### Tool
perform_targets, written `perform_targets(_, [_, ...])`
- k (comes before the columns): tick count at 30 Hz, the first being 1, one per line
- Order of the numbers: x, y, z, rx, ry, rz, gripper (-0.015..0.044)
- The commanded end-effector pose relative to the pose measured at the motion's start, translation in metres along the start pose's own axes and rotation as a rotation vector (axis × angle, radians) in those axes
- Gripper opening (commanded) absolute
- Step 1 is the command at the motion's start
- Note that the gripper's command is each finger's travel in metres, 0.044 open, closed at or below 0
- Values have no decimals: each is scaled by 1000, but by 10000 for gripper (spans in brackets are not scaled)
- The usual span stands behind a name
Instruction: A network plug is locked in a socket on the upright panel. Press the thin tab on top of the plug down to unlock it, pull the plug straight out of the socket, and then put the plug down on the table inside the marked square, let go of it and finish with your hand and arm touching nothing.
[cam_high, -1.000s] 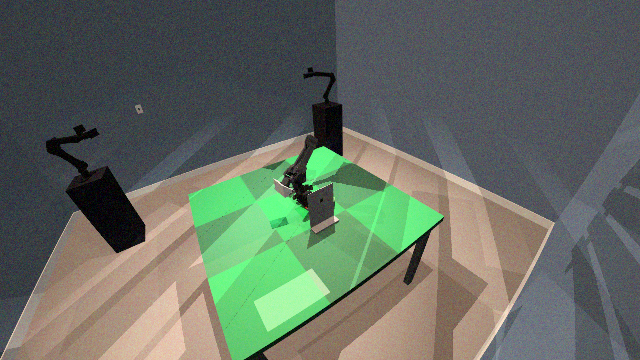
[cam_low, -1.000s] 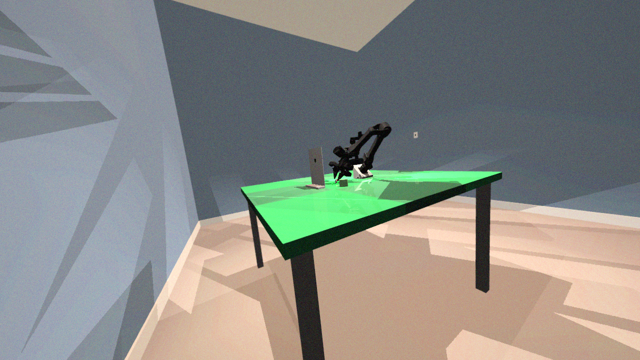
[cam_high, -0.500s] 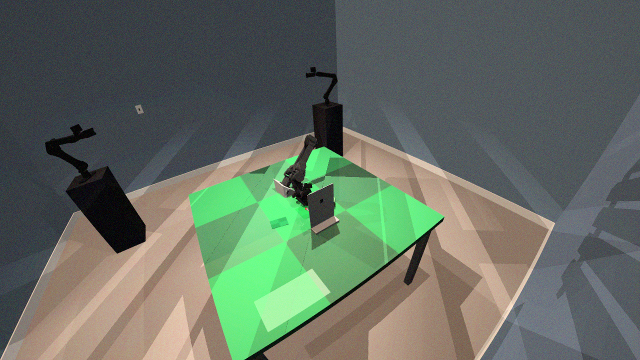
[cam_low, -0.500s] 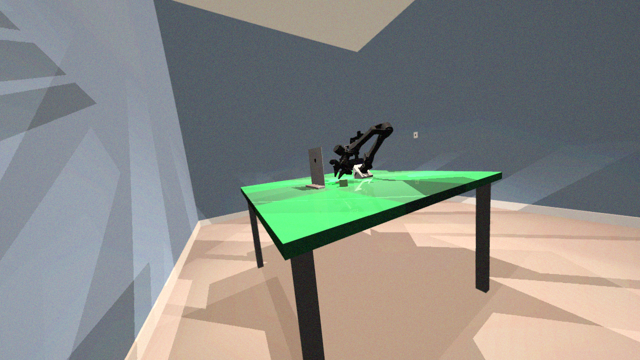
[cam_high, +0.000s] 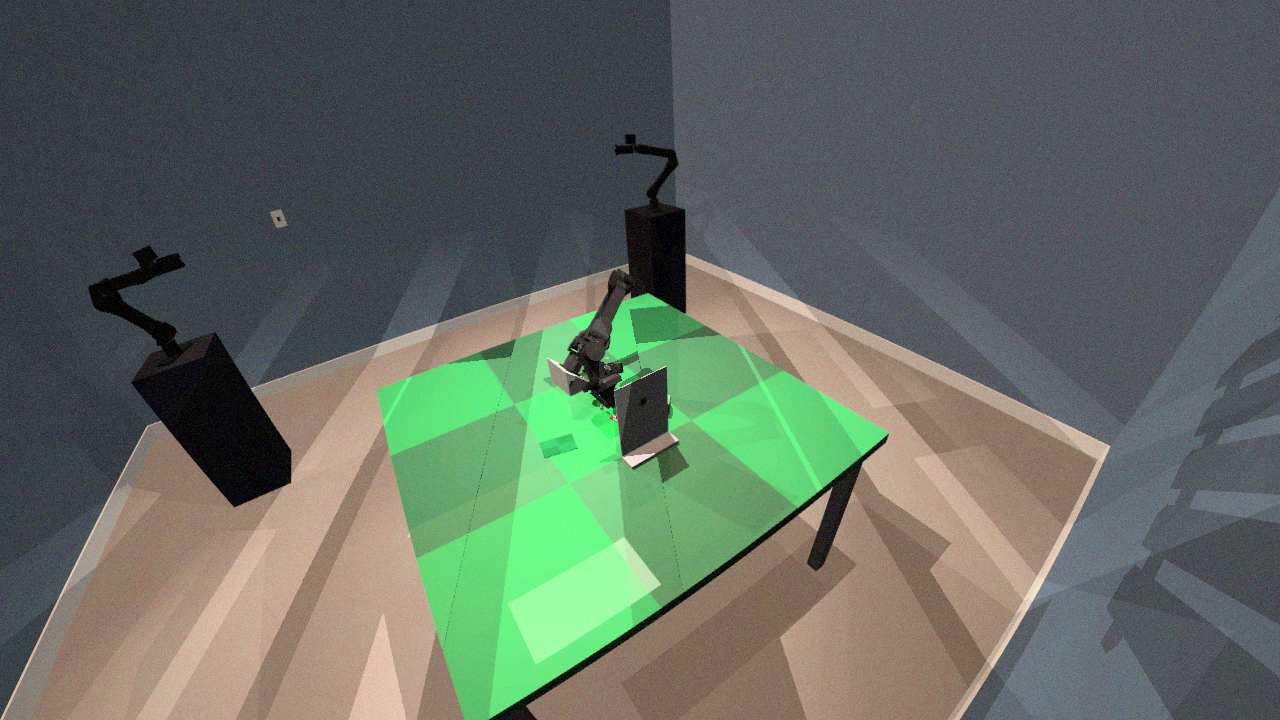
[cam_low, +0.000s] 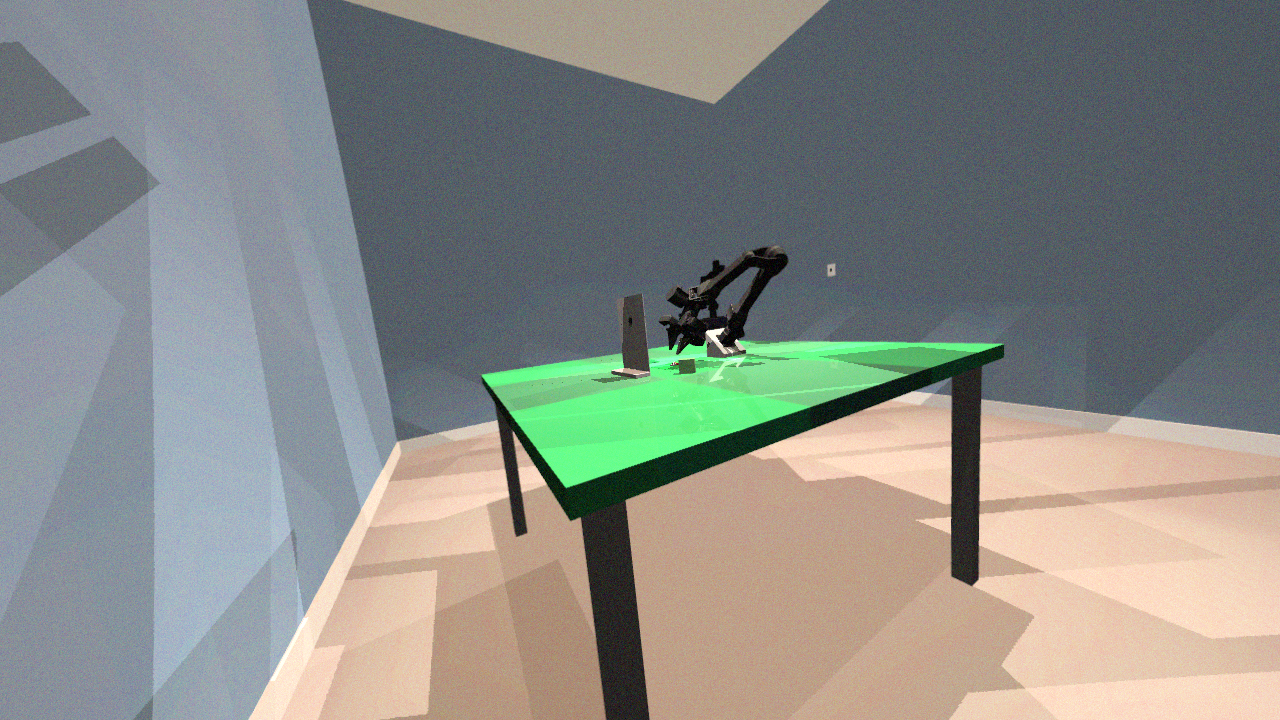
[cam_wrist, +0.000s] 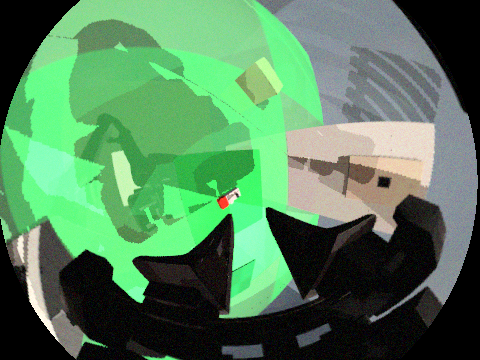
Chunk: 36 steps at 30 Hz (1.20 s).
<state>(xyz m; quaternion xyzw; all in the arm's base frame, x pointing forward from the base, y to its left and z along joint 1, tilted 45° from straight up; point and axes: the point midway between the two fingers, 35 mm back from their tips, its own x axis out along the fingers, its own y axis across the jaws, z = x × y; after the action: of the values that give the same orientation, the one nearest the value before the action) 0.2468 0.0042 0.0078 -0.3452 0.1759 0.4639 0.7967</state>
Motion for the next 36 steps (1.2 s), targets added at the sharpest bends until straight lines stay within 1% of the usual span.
perform_targets(1, [-4, -5, -1, -5, -1, -5, 156])
perform_targets(36, [-41, -30, -3, -5, 3, -2, 156])
